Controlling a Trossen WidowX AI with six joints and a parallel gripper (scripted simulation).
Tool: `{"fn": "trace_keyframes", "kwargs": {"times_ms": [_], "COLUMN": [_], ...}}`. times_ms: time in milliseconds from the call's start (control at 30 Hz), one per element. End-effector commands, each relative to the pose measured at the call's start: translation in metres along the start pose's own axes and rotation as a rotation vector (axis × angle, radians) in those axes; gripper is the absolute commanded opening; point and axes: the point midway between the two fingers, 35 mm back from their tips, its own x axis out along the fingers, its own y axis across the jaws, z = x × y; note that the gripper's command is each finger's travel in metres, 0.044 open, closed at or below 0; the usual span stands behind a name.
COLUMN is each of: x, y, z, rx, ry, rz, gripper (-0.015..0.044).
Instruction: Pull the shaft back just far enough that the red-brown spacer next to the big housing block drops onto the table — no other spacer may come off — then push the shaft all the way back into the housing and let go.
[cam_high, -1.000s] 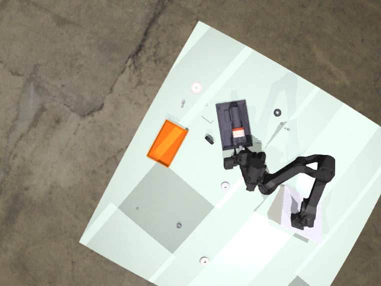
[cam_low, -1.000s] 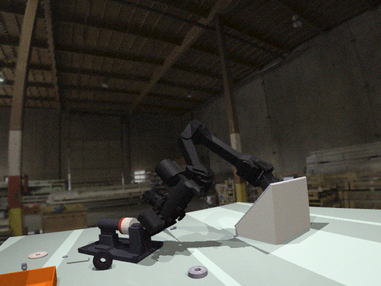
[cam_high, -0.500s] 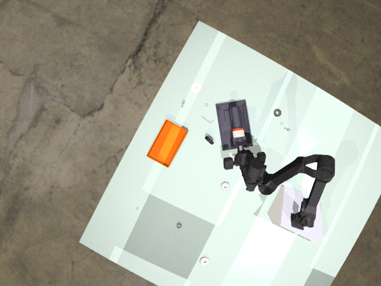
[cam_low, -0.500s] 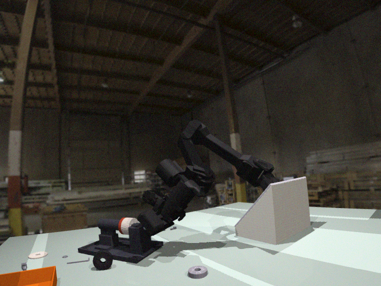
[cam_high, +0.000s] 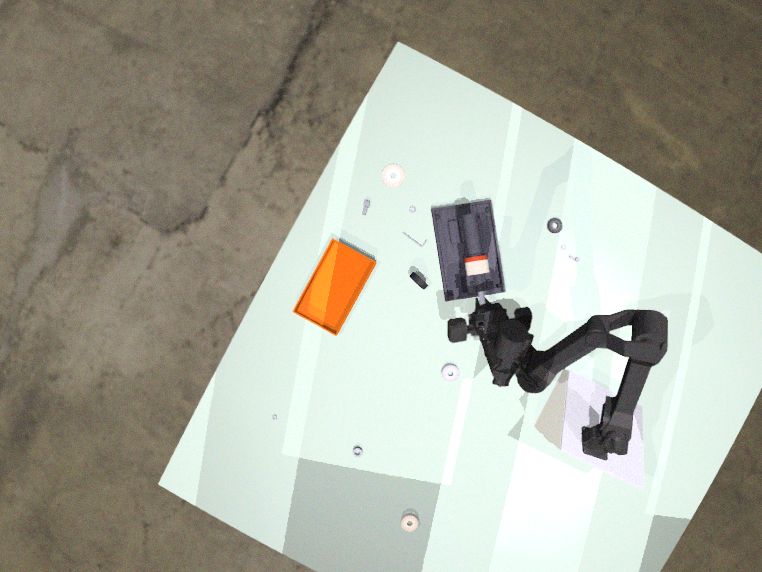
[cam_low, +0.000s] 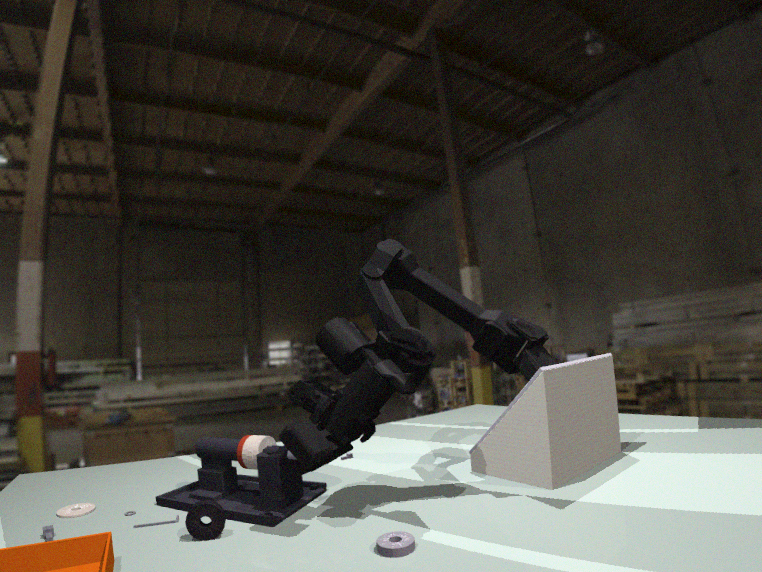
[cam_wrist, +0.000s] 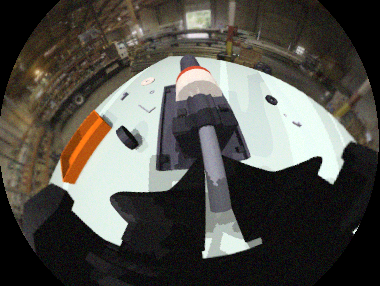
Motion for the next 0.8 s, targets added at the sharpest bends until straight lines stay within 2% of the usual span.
{"fn": "trace_keyframes", "kwargs": {"times_ms": [0,767], "x": [-0.0036,-0.0071], "y": [-0.0006,-0.0006], "z": [-0.0041,-0.0076], "rx": [-0.004,-0.004], "ry": [0.003,0.003], "rz": [0.000,0.001], "gripper": [0.0000,0.0000]}}
